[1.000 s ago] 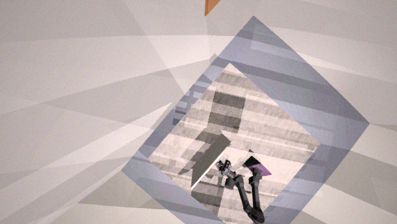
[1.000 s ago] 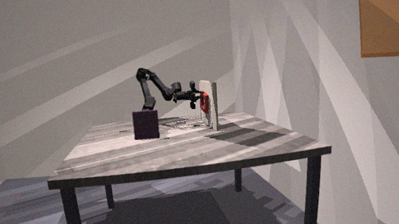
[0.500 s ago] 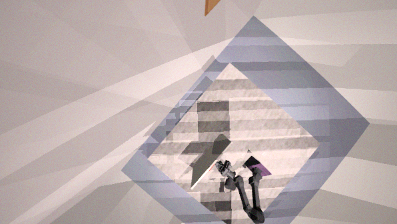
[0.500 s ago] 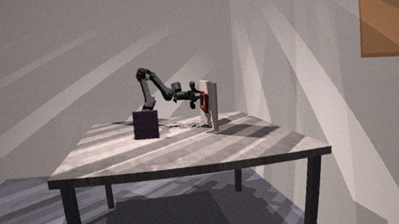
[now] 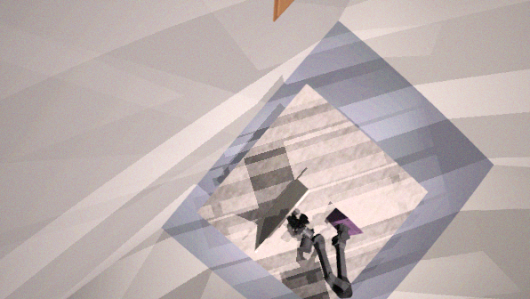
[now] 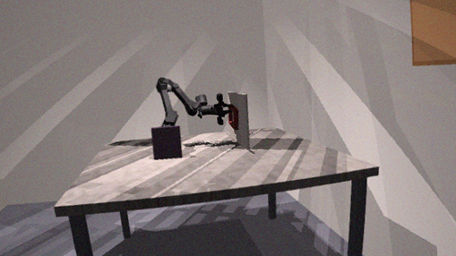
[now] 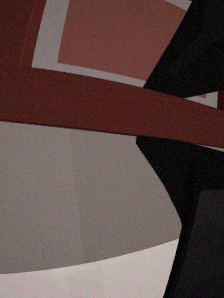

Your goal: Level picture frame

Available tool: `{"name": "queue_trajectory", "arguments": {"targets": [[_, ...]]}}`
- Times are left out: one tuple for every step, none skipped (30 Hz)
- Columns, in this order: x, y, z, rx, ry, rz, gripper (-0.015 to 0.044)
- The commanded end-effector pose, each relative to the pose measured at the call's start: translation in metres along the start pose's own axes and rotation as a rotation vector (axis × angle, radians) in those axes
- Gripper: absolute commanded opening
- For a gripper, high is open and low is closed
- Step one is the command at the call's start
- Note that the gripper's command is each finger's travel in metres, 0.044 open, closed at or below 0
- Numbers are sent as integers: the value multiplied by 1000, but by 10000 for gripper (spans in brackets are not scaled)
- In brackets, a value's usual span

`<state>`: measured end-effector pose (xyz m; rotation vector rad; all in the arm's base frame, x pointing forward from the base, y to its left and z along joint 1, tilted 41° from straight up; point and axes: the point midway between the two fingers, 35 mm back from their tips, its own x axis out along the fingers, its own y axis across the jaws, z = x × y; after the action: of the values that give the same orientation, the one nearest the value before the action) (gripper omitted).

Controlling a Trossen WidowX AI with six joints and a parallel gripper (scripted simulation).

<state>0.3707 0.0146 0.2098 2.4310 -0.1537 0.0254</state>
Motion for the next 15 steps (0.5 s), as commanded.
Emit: {"name": "queue_trajectory", "arguments": {"targets": [[0, -1, 1, 4, -4, 6, 0], [0, -1, 1, 3, -3, 5, 0], [0, 0, 0, 1, -1, 2, 0], [0, 0, 0, 0, 0, 1, 0], [0, 0, 0, 0, 0, 1, 0], [0, 0, 0, 0, 0, 1, 0], [0, 0, 0, 0, 0, 1, 0], [0, 0, 0, 0, 0, 1, 0], [0, 0, 0, 0, 0, 1, 0], [0, 0, 0, 0, 0, 1, 0], [0, 0, 0, -1, -1, 1, 0], [0, -1, 0, -3, -1, 2, 0], [0, -1, 0, -5, -1, 2, 0], [0, -1, 0, -5, -1, 2, 0], [0, -1, 0, -5, -1, 2, 0]]}}
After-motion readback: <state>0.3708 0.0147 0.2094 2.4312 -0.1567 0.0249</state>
